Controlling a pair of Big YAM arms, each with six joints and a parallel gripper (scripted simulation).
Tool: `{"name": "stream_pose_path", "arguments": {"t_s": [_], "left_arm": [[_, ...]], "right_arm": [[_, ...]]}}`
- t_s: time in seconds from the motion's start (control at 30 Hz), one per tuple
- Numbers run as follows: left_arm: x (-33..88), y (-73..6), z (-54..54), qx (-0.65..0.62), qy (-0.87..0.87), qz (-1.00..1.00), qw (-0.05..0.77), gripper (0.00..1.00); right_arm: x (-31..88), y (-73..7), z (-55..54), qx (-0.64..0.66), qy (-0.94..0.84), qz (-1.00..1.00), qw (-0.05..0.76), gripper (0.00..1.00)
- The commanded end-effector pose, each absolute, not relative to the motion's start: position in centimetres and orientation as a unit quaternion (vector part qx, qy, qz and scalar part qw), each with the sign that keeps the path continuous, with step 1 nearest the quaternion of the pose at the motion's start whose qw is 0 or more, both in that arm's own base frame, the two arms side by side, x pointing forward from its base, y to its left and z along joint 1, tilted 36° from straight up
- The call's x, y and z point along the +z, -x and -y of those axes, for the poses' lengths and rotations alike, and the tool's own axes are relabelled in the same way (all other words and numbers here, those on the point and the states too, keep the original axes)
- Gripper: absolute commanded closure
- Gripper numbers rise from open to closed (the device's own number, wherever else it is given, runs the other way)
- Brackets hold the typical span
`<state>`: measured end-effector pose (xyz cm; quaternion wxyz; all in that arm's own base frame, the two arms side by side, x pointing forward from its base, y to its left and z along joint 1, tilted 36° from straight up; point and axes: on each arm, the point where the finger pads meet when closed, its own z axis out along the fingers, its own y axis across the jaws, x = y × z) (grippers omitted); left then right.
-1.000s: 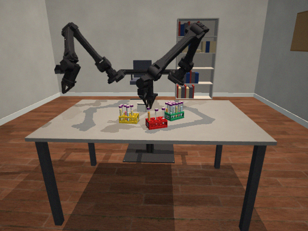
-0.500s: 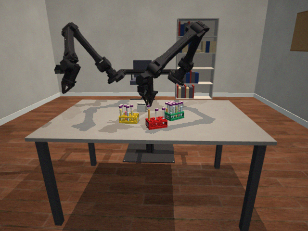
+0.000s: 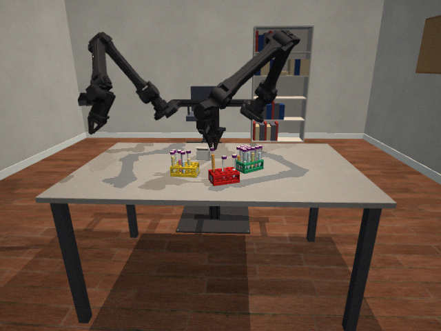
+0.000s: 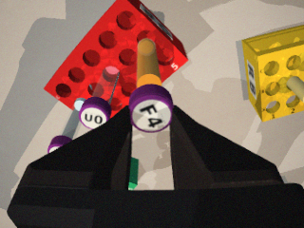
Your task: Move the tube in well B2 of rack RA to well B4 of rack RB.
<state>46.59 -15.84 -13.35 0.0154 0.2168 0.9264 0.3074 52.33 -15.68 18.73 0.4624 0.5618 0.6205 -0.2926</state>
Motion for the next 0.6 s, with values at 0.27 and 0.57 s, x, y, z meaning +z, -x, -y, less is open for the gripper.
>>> {"name": "stream_pose_path", "arguments": {"t_s": [0.27,0.57], "left_arm": [[-11.3,-46.3,17.6,0.304,-0.216,-0.927,0.027,1.0],[-9.7,-47.8,18.5,0.3,-0.207,-0.93,0.041,1.0]], "right_arm": [[19.9,-53.0,15.5,-0.284,-0.565,-0.615,0.472,0.7],[19.9,-53.0,15.5,-0.284,-0.565,-0.615,0.472,0.7]]}}
